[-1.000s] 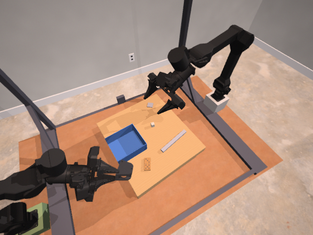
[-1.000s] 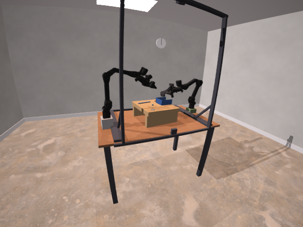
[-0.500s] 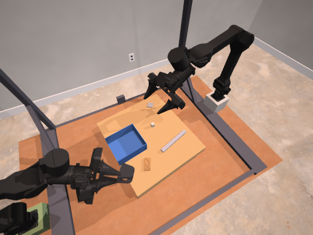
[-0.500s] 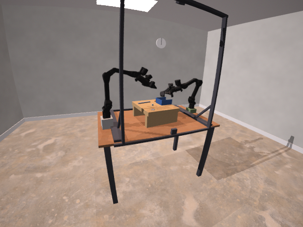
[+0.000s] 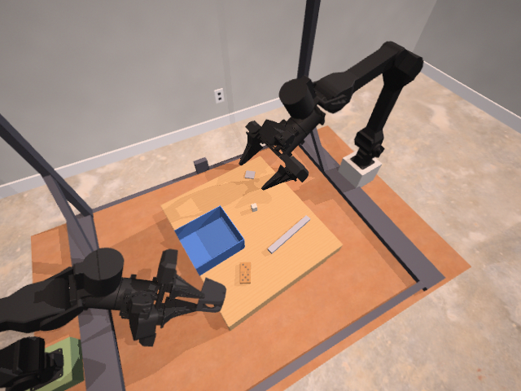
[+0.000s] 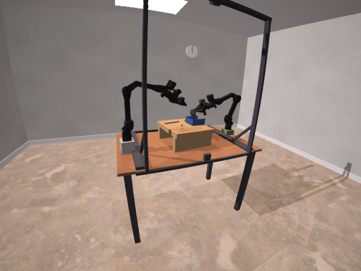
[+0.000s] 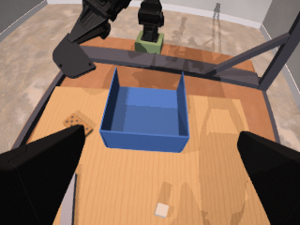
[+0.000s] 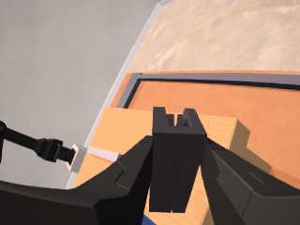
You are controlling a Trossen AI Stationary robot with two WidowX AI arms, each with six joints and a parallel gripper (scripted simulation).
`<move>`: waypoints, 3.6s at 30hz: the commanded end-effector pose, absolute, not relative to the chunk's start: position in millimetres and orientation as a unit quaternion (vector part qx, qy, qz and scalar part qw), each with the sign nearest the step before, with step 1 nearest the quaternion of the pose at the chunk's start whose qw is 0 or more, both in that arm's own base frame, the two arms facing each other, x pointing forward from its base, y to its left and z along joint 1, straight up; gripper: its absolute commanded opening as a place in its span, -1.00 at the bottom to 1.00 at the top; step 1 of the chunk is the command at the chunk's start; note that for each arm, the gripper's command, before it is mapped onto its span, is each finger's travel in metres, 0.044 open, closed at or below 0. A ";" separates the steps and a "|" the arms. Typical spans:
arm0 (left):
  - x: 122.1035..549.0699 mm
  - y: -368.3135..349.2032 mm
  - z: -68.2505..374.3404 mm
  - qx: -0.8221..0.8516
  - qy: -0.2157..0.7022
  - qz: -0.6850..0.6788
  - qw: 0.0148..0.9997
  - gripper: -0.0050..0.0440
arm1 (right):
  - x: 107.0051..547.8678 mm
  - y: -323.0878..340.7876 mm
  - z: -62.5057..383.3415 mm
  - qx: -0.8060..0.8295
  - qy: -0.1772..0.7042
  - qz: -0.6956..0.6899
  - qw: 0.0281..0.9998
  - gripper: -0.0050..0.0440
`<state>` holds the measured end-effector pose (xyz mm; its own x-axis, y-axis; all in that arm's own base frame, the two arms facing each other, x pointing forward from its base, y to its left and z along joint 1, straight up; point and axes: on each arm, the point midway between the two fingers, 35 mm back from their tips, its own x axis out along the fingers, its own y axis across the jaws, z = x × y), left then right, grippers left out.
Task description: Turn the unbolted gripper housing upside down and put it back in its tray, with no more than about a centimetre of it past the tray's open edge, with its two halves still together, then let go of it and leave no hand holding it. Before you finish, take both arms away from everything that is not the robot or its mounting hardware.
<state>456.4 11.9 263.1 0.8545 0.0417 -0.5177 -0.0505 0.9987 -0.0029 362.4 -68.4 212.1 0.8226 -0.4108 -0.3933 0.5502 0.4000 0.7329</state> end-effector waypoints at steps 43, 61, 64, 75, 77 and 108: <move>454.3 11.6 273.2 -0.006 0.258 0.022 0.966 1.00 | 358.2 -107.7 218.6 0.415 0.171 -0.358 0.819 -0.34; 454.3 11.6 273.2 -0.006 0.258 0.022 0.966 1.00 | 351.9 -119.3 217.1 0.401 0.207 -0.379 0.808 -0.34; 454.3 11.6 273.2 -0.006 0.258 0.022 0.966 1.00 | 350.9 -120.8 217.0 0.400 0.212 -0.382 0.806 -0.34; 454.3 11.6 273.2 -0.006 0.258 0.022 0.966 1.00 | 348.6 -123.2 215.8 0.397 0.223 -0.388 0.802 -0.34; 454.3 11.6 273.2 -0.006 0.258 0.022 0.966 1.00 | 348.4 -122.0 214.2 0.398 0.226 -0.388 0.800 -0.34; 454.3 11.6 273.2 -0.006 0.258 0.022 0.966 1.00 | 343.6 -106.1 192.8 0.410 0.261 -0.402 0.776 -0.34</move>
<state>456.4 11.9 263.1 0.8545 0.0417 -0.5177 -0.0505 0.9987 -0.0029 343.3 -108.1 186.4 0.5310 -0.4084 -0.7425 0.8427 0.3466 0.4120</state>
